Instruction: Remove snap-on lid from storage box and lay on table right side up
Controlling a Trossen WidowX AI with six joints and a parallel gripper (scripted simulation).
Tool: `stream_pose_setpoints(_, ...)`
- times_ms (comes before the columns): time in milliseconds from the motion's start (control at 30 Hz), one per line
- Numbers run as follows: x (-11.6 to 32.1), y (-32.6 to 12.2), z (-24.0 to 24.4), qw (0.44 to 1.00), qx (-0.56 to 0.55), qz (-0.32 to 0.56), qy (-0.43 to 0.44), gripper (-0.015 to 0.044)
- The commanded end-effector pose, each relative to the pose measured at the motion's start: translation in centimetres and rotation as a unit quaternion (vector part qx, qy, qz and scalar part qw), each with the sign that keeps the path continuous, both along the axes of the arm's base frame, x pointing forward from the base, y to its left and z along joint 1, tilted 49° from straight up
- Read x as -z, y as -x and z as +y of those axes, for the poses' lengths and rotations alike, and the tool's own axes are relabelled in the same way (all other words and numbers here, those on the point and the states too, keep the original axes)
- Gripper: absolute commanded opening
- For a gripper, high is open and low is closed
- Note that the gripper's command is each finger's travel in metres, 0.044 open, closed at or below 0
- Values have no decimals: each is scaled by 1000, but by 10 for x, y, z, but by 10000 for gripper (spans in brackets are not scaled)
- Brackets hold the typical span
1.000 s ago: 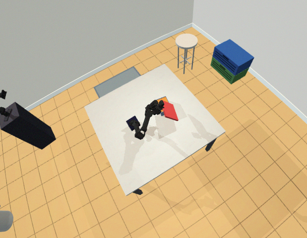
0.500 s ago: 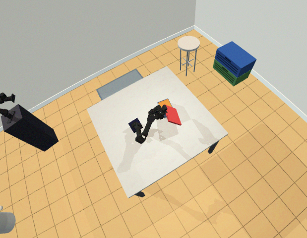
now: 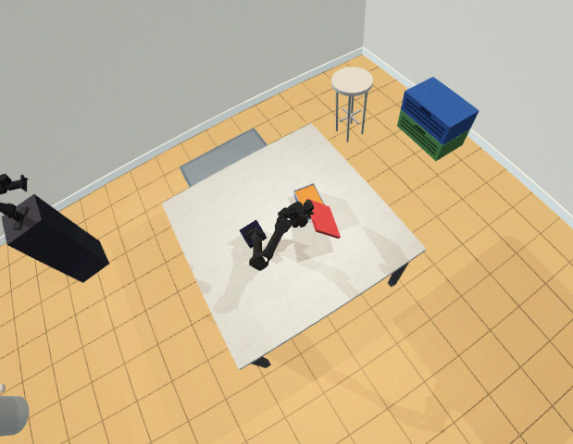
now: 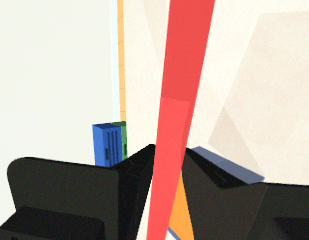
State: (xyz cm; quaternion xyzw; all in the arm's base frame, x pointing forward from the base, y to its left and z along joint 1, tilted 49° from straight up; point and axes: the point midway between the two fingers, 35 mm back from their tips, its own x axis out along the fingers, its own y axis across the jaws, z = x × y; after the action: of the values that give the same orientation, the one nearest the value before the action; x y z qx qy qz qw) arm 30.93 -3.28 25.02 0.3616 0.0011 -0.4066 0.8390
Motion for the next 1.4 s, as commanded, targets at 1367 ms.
stream_pose_setpoints(1367, -69, 33, -51, 1000, -4, -5, -2, 0)
